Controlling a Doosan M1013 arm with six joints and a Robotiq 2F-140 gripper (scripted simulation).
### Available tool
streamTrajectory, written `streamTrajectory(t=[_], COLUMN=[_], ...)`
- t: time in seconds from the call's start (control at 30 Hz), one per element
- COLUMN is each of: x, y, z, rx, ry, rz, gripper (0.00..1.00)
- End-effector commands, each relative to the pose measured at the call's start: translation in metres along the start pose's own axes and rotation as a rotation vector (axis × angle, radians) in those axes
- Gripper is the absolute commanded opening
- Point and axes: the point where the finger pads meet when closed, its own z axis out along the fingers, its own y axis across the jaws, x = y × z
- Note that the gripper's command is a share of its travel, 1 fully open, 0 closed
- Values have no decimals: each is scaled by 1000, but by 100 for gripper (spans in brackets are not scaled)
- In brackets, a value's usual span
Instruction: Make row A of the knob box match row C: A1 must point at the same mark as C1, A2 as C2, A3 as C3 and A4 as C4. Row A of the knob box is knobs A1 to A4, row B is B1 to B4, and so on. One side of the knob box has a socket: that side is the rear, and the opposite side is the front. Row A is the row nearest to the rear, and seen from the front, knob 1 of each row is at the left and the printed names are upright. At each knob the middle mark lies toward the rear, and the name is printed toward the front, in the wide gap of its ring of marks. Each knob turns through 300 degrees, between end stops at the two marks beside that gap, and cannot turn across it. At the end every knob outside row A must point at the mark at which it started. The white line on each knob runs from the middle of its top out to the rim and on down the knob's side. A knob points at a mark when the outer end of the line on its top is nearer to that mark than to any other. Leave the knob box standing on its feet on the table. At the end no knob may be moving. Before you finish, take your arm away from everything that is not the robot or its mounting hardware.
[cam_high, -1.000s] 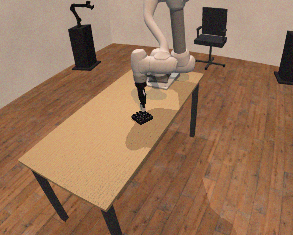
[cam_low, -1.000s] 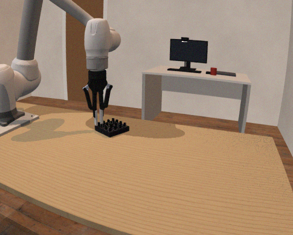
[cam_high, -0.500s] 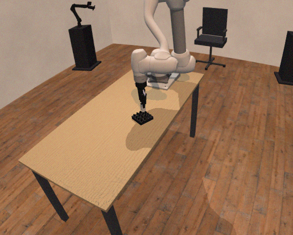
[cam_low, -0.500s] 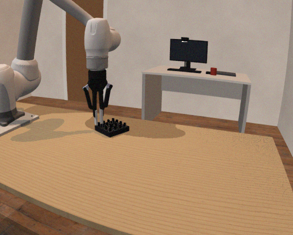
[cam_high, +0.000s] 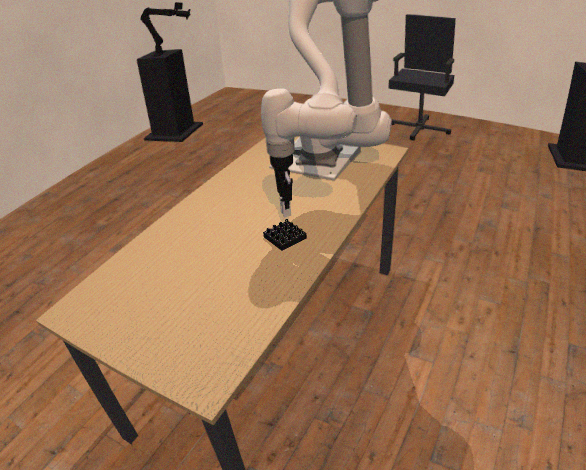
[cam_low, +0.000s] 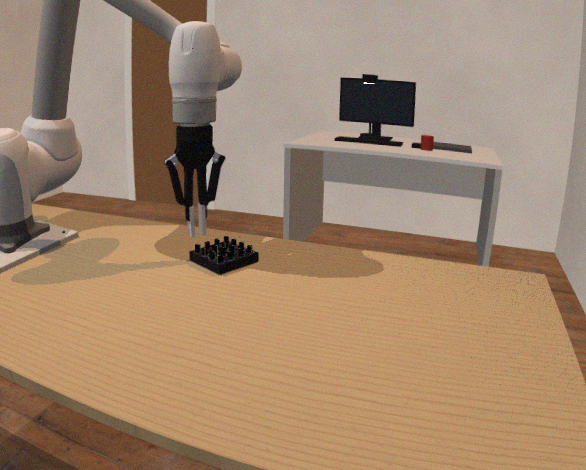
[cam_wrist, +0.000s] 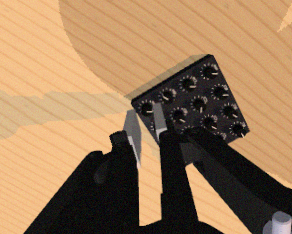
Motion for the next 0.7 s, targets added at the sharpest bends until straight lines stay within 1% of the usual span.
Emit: streamTrajectory(t=[0.0,0.5,0.53,0.67], x=[0,0,0,0], y=[0,0,0,0], z=[-5,-6,-6,-10], rx=[0,0,0,0], ry=[0,0,0,0], rz=[0,0,0,0], gripper=[12,12,100,100])
